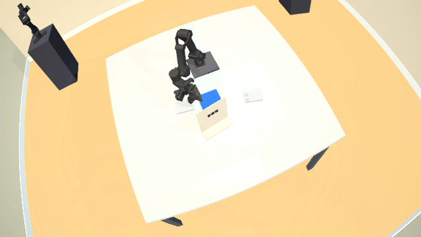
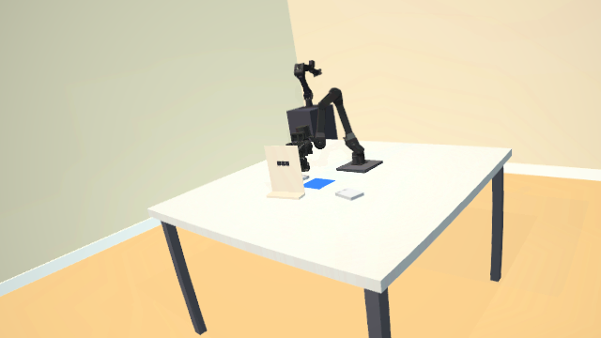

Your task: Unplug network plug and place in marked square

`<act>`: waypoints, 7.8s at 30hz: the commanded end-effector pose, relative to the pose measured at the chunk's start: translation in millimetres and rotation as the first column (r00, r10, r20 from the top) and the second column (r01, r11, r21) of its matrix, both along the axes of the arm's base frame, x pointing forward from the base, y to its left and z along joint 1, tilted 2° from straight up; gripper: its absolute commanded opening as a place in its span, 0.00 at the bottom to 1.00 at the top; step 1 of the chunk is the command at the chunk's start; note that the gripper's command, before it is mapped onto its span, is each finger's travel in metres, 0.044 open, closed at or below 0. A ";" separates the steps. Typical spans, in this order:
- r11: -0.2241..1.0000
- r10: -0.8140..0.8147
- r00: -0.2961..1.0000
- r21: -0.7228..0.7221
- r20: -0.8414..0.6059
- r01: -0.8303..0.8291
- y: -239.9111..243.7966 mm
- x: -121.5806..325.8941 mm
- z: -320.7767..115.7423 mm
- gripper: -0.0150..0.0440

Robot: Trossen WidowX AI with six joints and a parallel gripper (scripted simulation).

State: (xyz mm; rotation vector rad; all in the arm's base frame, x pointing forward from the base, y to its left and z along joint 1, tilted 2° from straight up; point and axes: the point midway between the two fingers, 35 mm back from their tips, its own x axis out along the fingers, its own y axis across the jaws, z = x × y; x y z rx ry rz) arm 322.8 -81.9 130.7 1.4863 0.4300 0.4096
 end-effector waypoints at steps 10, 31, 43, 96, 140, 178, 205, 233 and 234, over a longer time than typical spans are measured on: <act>1.000 -0.005 1.000 0.004 0.004 0.004 7.9 28.7 0.7 0.52; 1.000 -0.004 1.000 0.005 0.008 0.004 16.0 60.7 1.7 0.52; 1.000 -0.004 1.000 0.006 0.010 0.004 22.6 78.6 2.0 0.52; 1.000 -0.004 1.000 0.005 0.008 0.004 16.6 57.8 1.3 0.25; 1.000 -0.005 1.000 0.004 0.005 0.004 -0.2 29.9 1.0 0.25; 1.000 -0.007 1.000 0.003 0.004 0.007 -3.7 8.3 38.8 0.25; 0.985 -0.130 0.971 0.086 -0.203 0.150 17.0 20.4 45.6 0.25; 0.908 -0.388 0.672 -0.136 -0.630 0.397 58.5 1.5 -12.6 0.25; 0.904 -0.399 0.658 -0.153 -0.639 0.400 59.6 -1.0 -14.5 0.25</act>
